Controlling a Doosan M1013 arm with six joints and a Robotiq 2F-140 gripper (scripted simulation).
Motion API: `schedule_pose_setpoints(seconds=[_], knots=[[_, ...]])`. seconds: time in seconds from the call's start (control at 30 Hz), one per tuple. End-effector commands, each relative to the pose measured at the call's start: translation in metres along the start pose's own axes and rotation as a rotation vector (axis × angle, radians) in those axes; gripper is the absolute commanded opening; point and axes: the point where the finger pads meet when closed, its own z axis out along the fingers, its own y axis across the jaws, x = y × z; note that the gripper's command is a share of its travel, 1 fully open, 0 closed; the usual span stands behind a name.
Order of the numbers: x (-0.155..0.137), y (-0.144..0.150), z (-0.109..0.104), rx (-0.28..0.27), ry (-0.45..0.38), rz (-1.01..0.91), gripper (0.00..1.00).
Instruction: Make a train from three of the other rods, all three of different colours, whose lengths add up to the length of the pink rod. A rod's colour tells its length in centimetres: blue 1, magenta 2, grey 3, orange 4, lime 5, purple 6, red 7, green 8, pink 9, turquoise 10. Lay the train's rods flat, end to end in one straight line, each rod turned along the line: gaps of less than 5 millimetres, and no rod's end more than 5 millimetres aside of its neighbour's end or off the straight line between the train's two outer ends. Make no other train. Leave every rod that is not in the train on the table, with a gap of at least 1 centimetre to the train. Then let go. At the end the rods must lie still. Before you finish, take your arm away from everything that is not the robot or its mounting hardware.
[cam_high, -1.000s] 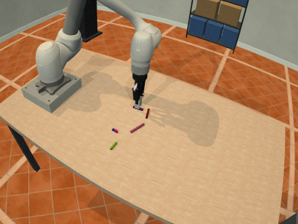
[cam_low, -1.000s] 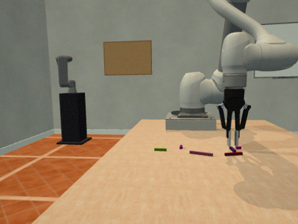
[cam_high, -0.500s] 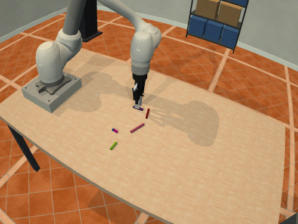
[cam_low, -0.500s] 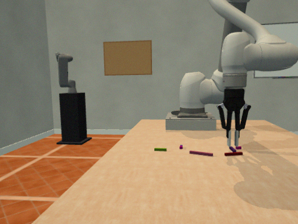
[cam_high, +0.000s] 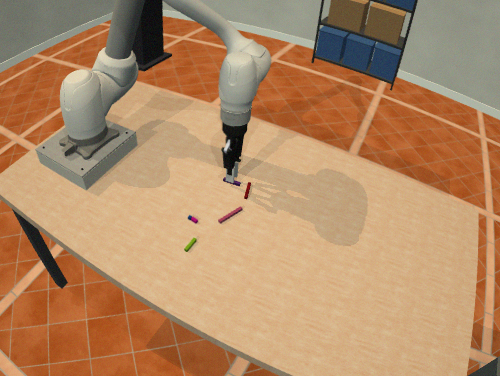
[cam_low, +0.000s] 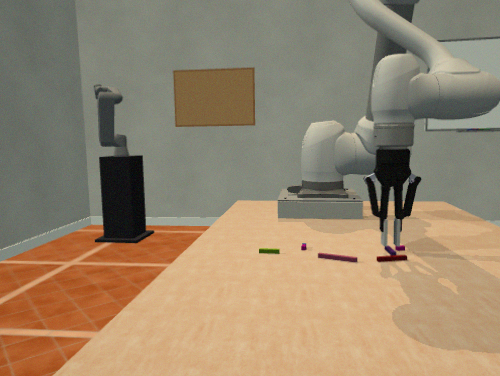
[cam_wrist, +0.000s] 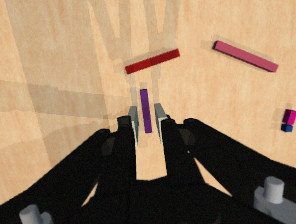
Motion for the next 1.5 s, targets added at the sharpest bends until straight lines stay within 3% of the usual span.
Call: schedule_pose_setpoints(seconds=[0.0, 0.97, 1.47], knots=[[-0.002, -0.001, 0.001, 0.002, -0.001, -0.003, 0.15], [-0.002, -0.001, 0.001, 0.002, -0.001, -0.003, 0.15], [-0.002, -0.001, 0.012, 0.002, -0.001, -0.003, 0.15]])
